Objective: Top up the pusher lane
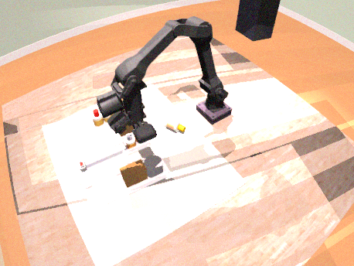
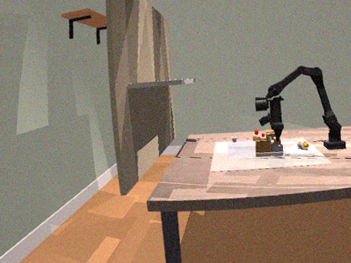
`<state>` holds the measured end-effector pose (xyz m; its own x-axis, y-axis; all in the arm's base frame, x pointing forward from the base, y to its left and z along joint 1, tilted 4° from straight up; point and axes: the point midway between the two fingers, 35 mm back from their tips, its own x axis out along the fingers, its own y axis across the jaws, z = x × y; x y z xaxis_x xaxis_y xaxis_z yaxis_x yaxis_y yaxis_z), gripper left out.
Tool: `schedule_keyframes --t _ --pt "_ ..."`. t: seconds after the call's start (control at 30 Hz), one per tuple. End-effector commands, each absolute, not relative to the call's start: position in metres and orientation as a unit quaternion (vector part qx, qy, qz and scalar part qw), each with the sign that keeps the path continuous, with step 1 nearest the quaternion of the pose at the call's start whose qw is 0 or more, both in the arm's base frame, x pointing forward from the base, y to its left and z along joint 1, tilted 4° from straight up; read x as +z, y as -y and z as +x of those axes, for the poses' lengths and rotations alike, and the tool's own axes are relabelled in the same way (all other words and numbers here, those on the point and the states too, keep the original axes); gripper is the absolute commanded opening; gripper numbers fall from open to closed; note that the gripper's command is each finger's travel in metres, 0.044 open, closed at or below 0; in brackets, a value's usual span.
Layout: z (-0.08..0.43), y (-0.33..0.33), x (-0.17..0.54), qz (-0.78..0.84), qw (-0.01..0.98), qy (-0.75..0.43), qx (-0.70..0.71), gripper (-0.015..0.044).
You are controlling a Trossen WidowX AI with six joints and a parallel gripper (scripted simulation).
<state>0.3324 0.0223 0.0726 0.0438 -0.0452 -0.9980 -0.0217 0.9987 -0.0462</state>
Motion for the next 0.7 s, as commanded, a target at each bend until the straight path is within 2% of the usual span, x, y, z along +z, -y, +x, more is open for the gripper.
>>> schedule_keyframes --t 0.0,0.67 --pt "0.3391 -0.0218 0.0722 -0.026 0.731 -0.682 -0.008 0.0" --pt "0.3386 -0.0214 0.0659 -0.026 0.731 -0.682 -0.008 0.0"
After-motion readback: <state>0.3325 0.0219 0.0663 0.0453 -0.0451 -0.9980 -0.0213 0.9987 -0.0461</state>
